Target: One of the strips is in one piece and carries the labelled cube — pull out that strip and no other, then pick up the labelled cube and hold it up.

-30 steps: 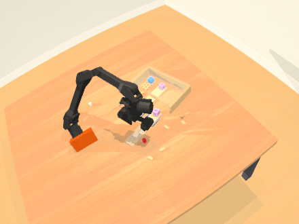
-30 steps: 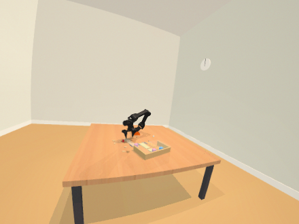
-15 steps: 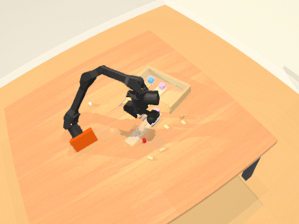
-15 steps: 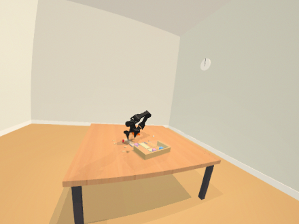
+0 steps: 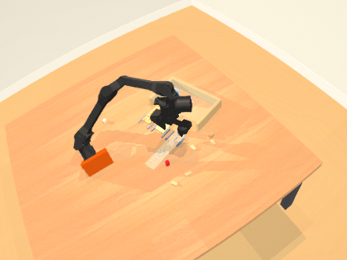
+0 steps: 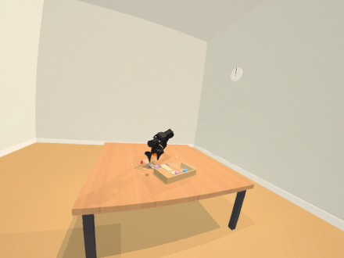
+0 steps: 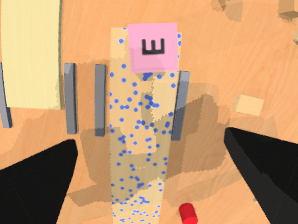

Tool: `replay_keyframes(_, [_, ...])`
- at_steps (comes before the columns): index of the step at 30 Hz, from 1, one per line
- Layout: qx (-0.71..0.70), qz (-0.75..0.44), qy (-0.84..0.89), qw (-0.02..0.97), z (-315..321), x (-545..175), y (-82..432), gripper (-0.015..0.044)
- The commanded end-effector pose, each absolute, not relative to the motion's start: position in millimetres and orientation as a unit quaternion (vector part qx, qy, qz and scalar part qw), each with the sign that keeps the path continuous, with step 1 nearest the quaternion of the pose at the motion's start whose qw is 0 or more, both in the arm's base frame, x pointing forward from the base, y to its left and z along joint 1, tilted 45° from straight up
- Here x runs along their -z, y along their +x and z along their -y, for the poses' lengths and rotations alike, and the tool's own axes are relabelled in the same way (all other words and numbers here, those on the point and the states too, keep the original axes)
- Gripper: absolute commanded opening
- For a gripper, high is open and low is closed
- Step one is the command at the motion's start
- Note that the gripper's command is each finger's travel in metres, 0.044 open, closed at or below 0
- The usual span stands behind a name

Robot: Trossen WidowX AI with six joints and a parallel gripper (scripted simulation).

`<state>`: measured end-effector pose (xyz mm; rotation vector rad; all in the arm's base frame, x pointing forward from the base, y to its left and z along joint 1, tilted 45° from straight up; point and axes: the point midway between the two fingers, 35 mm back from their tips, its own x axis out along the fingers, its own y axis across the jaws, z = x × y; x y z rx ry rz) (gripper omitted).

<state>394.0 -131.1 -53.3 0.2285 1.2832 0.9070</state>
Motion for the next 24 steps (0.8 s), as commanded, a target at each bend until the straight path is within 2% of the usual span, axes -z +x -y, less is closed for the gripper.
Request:
replay_keyframes(1, [-0.406, -0.575, 0.104, 0.703, 129, 48, 409, 0.0440])
replay_keyframes(14, [-0.399, -0.569, 0.099, 0.712, 123, 34, 442, 0.0440])
replay_keyframes(21, [-0.400, -0.570, 0.100, 0.711, 117, 40, 443, 0.0256])
replay_keyframes(24, [-0.401, -0.570, 0.101, 0.710, 114, 44, 443, 0.0250])
